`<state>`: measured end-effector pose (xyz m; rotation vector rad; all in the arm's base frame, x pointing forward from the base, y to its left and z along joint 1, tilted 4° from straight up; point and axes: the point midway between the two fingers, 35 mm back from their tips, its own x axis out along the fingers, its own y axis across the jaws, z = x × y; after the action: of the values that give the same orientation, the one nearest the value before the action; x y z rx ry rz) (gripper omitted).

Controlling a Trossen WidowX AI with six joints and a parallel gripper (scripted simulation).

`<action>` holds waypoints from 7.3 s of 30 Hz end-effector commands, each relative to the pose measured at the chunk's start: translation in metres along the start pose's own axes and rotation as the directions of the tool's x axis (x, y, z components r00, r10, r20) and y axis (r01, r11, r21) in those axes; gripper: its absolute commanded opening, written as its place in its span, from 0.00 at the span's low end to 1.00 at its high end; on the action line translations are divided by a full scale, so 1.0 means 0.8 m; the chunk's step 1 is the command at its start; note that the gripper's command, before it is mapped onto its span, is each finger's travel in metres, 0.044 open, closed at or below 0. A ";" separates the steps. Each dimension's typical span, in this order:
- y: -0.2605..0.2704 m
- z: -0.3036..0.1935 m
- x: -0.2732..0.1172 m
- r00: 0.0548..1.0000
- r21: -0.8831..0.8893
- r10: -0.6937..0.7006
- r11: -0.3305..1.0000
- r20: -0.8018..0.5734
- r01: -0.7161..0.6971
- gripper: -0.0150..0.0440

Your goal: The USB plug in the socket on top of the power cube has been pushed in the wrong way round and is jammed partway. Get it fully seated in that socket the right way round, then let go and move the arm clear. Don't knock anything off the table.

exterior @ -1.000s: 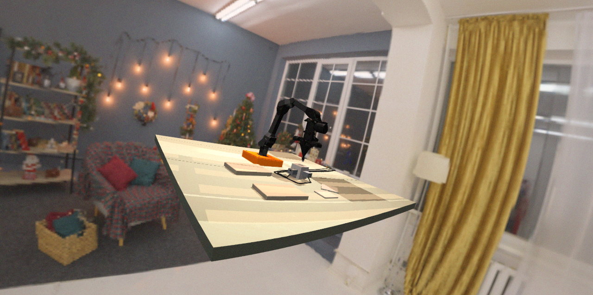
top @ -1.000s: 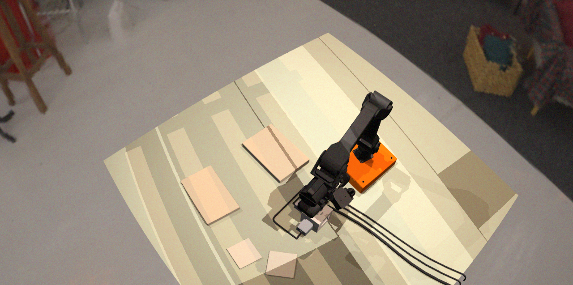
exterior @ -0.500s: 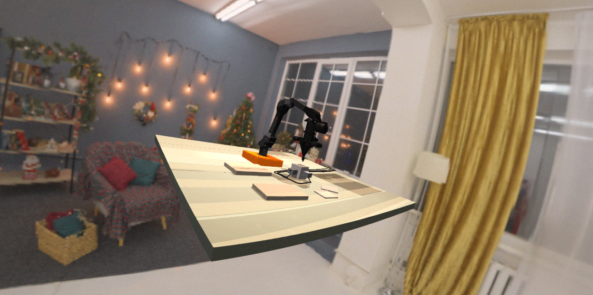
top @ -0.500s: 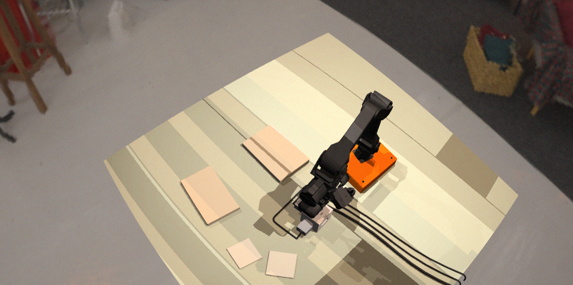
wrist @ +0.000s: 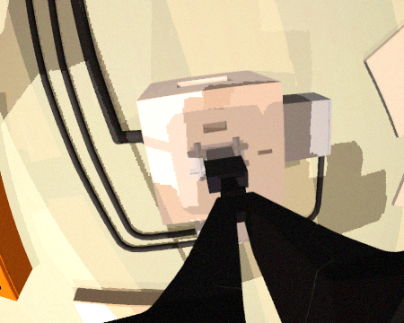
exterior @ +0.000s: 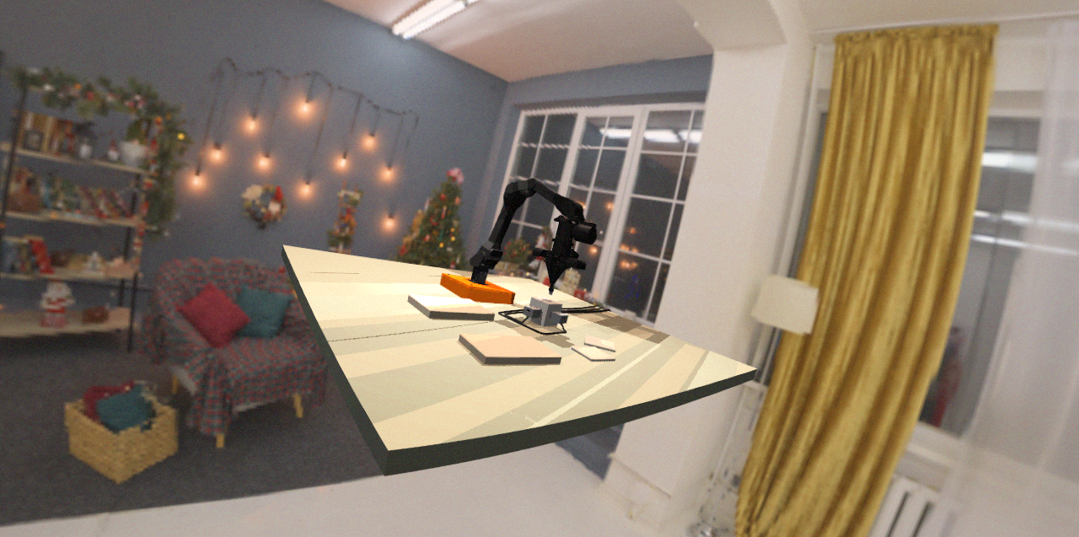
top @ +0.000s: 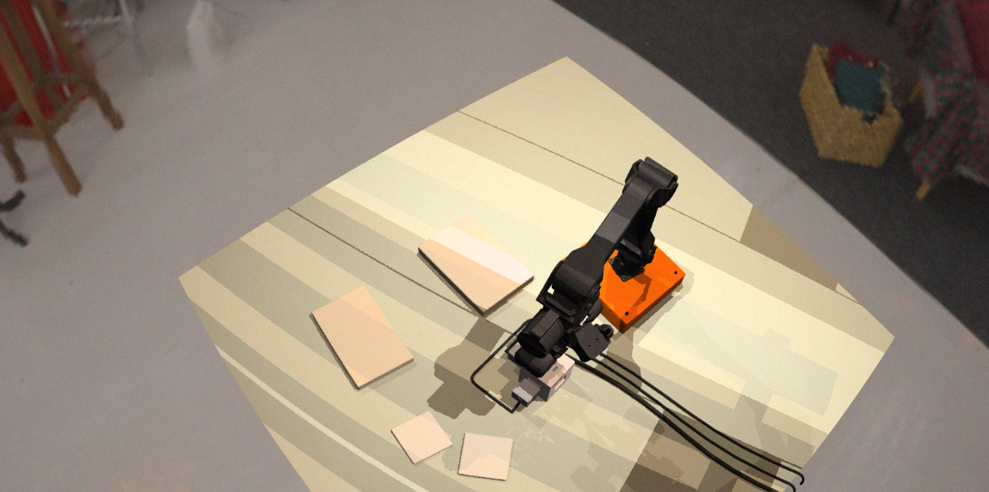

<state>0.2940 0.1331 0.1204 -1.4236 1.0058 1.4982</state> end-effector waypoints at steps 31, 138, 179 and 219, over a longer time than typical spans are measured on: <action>-0.001 -0.003 0.005 0.999 0.002 -0.002 1.000 -0.034 0.002 0.25; -0.001 -0.006 0.021 0.996 0.000 -0.003 1.000 -0.090 0.003 0.25; -0.001 -0.006 0.027 0.996 0.000 -0.003 1.000 -0.089 0.003 0.25; -0.001 -0.006 0.033 0.996 0.000 -0.003 1.000 -0.089 0.003 0.25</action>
<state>0.2957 0.1300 0.0941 -1.5034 1.0522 1.4503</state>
